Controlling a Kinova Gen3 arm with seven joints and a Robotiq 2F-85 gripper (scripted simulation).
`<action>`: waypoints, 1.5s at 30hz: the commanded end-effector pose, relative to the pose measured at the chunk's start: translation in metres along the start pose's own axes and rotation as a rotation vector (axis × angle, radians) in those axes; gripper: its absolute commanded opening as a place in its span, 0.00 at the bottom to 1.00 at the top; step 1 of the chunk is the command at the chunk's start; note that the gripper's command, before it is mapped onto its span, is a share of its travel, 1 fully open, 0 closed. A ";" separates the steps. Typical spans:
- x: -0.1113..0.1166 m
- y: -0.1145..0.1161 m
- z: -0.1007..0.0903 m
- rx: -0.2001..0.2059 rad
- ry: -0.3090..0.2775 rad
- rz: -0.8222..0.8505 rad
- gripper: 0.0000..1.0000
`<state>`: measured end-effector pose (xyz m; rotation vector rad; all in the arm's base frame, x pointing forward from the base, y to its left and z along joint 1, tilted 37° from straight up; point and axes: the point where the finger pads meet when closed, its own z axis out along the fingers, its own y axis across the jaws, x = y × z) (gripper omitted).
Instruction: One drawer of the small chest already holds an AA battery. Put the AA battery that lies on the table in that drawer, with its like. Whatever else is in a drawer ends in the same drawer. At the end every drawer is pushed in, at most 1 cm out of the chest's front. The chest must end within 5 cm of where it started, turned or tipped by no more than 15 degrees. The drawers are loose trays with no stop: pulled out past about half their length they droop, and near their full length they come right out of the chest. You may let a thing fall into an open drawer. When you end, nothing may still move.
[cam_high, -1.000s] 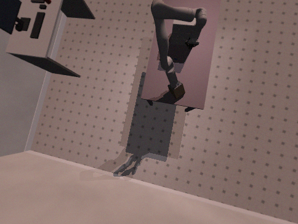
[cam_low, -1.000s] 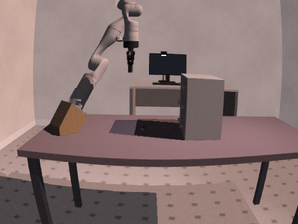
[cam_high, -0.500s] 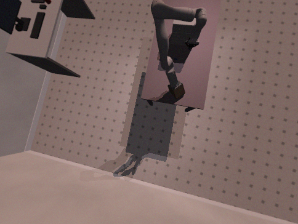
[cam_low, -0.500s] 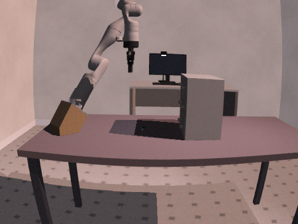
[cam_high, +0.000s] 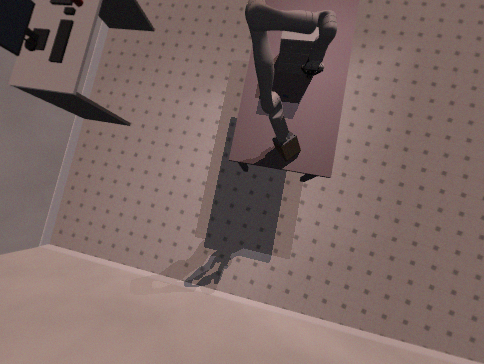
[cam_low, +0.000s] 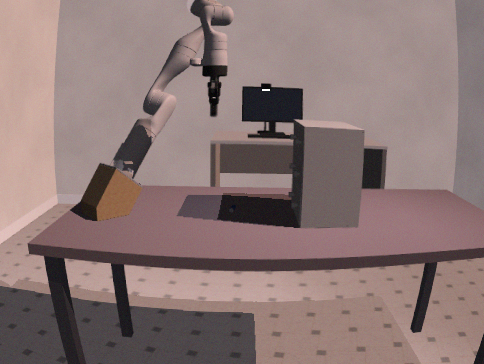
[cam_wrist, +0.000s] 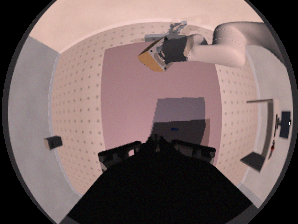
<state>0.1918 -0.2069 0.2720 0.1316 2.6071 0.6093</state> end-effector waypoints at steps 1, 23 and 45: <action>-0.008 -0.001 -0.005 0.004 0.000 -0.007 0.00; -0.059 -0.003 -0.036 0.001 0.002 -0.007 0.00; -0.066 -0.003 -0.027 0.001 -0.084 -0.007 0.00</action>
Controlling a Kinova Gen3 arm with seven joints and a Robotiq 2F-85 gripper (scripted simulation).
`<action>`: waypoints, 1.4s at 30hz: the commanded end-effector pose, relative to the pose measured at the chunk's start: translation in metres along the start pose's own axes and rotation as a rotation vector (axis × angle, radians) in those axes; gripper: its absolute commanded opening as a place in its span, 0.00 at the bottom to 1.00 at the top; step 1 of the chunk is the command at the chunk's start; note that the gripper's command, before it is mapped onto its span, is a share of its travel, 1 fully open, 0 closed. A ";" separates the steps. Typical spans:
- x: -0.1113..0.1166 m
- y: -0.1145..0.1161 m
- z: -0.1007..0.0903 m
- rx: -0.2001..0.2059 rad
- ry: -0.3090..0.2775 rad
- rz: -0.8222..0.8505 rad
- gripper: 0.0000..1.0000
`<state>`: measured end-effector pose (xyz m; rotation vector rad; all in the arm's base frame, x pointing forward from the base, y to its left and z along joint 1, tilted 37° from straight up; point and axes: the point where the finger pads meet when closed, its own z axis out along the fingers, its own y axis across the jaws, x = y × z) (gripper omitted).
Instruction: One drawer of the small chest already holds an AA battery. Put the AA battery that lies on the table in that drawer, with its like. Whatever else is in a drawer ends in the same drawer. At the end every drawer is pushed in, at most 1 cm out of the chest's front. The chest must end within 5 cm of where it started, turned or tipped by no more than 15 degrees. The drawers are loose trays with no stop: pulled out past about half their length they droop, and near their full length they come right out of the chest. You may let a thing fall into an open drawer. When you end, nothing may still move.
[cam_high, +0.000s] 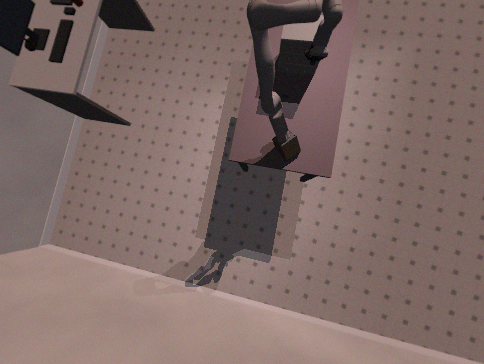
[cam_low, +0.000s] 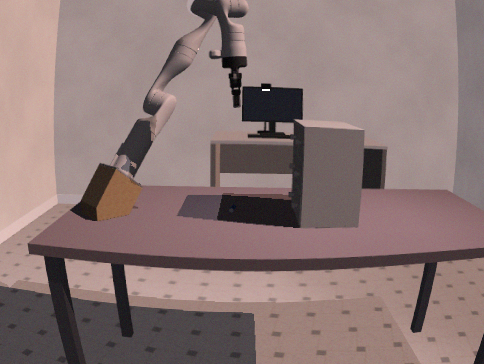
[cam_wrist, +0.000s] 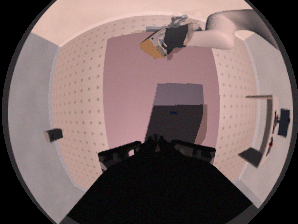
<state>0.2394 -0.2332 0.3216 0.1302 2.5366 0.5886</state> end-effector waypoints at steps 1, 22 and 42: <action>0.001 0.000 0.002 0.002 -0.026 0.009 0.00; -0.025 -0.001 0.041 0.003 -0.405 0.009 0.00; -0.050 -0.001 0.077 0.005 -0.769 0.008 0.00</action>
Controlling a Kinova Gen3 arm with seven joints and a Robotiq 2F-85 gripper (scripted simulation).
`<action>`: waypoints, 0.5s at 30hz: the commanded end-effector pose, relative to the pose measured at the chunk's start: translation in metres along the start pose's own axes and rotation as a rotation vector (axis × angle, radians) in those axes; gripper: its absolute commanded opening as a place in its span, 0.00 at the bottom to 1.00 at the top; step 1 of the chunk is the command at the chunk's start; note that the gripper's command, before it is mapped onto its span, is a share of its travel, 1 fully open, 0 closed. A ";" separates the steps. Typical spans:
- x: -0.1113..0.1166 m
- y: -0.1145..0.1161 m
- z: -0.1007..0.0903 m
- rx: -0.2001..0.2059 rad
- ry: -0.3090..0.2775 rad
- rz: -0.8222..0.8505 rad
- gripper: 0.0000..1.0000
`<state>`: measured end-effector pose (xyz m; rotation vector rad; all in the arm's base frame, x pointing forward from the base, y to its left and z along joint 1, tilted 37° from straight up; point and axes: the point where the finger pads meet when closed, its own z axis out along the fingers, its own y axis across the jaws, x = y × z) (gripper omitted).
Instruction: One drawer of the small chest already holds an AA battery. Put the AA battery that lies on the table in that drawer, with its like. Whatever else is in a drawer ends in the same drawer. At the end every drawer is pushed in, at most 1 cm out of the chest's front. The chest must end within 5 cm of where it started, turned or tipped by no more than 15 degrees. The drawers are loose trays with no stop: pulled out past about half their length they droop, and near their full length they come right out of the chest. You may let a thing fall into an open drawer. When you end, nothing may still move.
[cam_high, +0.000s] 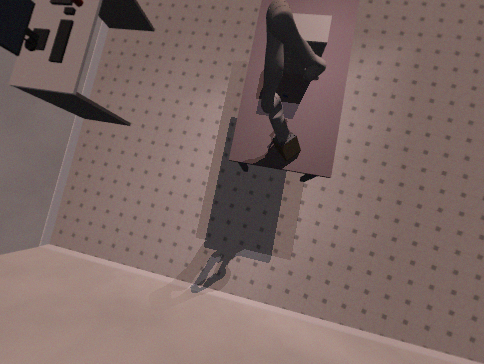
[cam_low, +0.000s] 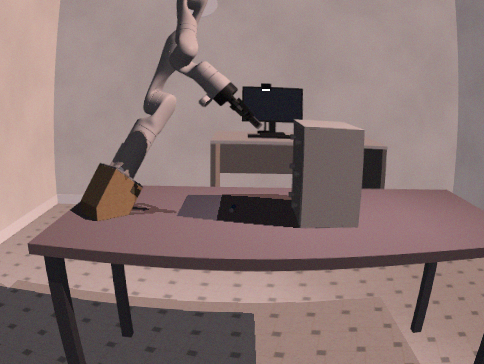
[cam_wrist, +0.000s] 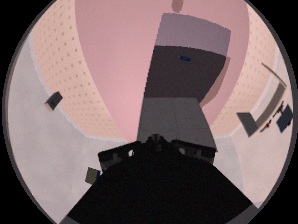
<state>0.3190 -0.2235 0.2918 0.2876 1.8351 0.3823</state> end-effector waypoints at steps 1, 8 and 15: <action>0.008 0.006 0.005 -0.029 -0.035 0.033 0.00; 0.009 0.006 0.015 -0.028 -0.116 0.034 0.00; 0.010 0.006 0.023 -0.026 -0.184 0.035 0.00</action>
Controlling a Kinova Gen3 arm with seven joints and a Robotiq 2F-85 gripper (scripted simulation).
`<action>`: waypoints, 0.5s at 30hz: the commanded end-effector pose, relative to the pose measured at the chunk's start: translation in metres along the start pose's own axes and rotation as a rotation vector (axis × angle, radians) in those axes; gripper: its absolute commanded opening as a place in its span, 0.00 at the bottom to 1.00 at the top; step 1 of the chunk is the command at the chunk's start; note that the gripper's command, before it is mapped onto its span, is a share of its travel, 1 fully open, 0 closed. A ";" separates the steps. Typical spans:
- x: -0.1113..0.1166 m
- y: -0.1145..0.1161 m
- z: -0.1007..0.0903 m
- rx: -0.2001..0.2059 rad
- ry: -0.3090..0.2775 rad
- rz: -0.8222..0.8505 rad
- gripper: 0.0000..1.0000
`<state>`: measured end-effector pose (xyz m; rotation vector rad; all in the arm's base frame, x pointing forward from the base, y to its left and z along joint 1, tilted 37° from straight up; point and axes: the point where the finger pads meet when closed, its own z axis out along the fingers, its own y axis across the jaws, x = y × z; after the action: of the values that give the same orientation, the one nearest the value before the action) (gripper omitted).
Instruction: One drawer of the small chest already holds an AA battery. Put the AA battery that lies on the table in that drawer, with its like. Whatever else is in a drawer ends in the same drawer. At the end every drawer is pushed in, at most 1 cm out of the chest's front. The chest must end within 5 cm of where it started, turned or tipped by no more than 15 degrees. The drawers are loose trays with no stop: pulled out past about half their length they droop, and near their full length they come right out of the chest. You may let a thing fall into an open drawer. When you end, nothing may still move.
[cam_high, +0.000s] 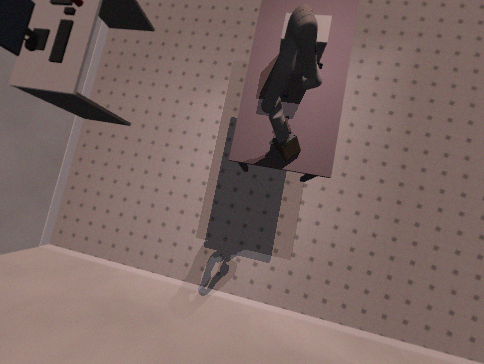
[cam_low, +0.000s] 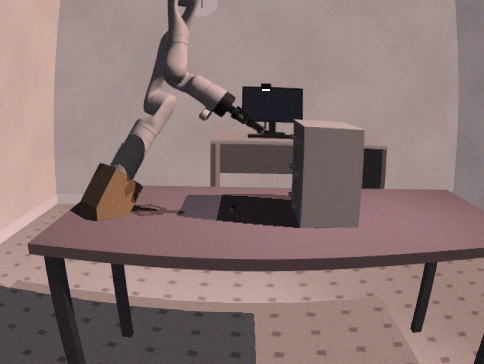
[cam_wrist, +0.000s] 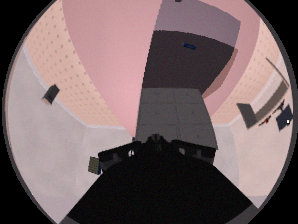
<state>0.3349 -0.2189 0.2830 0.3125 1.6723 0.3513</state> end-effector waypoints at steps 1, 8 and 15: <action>0.006 0.006 0.005 -0.022 -0.025 0.034 0.00; 0.007 0.006 0.009 -0.022 -0.054 0.034 0.00; 0.008 0.006 0.011 -0.022 -0.072 0.035 0.00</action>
<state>0.3433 -0.2123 0.2779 0.3302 1.5993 0.3663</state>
